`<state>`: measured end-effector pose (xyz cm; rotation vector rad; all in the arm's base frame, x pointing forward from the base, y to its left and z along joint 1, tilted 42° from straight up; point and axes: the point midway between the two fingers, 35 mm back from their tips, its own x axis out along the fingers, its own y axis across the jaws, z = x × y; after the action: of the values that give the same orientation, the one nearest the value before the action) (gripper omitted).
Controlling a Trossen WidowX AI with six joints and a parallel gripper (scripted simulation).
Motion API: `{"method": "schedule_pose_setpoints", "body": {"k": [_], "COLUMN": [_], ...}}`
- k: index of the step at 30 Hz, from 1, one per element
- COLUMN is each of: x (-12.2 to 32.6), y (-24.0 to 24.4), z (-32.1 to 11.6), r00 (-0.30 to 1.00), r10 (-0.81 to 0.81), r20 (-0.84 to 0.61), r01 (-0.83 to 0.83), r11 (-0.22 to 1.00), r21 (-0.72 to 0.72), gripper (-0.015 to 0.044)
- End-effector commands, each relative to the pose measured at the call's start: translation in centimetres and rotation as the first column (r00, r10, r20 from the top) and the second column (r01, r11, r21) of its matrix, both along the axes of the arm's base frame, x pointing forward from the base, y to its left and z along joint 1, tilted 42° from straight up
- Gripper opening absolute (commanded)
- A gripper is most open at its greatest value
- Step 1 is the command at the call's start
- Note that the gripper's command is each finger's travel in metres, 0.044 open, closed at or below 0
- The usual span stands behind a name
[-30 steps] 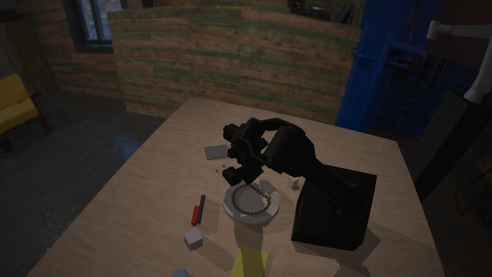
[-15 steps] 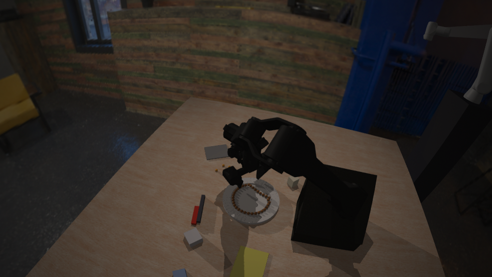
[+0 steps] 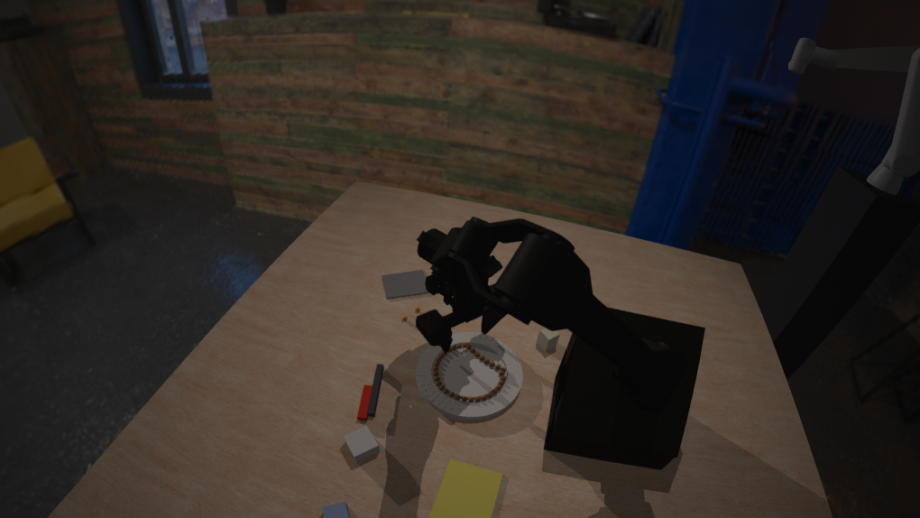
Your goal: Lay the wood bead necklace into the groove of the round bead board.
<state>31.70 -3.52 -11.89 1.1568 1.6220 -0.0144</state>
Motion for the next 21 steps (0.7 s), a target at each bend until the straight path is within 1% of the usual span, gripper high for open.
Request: {"method": "schedule_pose_setpoints", "body": {"k": [1,8,15,20,21], "x": [0.0,0.0,-1.2,-1.2,-1.1], "y": [0.0,0.0,-1.5,-1.3,-1.0], "z": [0.0,0.0,2.7,2.5,2.1], "r00": [1.000,1.000,0.995,0.995,0.995], "r10": [0.005,0.005,0.074,0.077,0.077], "r20": [0.001,0.001,0.060,0.062,0.062], "r01": [-0.005,-0.005,-0.074,-0.076,-0.076], "r11": [1.000,1.000,0.997,0.997,0.997], "r21": [-0.003,-0.003,-0.013,-0.013,-0.013], "gripper": [0.0440,0.0440,0.0256,0.0125,0.0120]}}
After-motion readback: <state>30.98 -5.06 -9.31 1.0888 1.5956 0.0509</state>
